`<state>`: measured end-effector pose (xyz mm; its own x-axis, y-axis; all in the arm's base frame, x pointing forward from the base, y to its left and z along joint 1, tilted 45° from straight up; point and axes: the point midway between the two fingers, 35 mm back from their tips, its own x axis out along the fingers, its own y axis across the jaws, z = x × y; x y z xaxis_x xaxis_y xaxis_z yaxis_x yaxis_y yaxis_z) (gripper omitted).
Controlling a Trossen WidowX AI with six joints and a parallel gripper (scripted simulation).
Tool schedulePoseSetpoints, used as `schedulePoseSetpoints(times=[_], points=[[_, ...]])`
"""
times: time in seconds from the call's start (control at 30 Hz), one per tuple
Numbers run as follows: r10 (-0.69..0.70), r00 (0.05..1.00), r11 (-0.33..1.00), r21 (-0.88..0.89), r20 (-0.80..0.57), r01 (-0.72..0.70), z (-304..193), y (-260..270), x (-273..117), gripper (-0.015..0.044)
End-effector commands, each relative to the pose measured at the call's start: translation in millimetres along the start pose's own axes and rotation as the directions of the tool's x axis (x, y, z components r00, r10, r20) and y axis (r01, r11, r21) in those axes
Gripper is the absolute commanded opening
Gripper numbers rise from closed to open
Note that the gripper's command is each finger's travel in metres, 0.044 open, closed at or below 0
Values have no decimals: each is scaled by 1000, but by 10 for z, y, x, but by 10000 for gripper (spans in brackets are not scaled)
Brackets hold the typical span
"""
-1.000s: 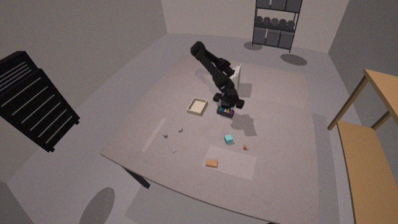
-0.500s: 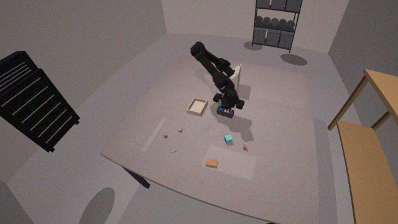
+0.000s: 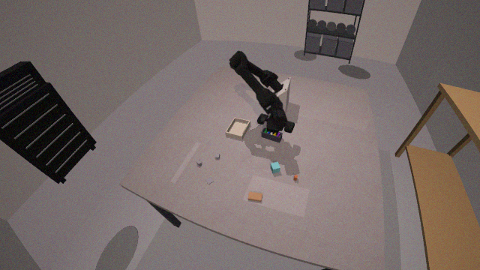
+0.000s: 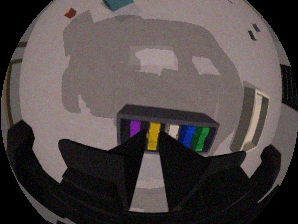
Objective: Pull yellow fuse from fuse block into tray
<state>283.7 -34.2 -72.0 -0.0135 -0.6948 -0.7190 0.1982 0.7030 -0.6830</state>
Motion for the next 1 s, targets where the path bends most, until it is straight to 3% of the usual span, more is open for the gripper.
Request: schedulePoseSetpoints(times=[0.0,0.43,0.97], points=[[-5,1000,1000,-5,0,5,-12,-7,14,66],[0,1000,1000,-1,-1,0,-4,-1,5,0],[0,1000,1000,-1,-1,0,-2,2,-50,0]])
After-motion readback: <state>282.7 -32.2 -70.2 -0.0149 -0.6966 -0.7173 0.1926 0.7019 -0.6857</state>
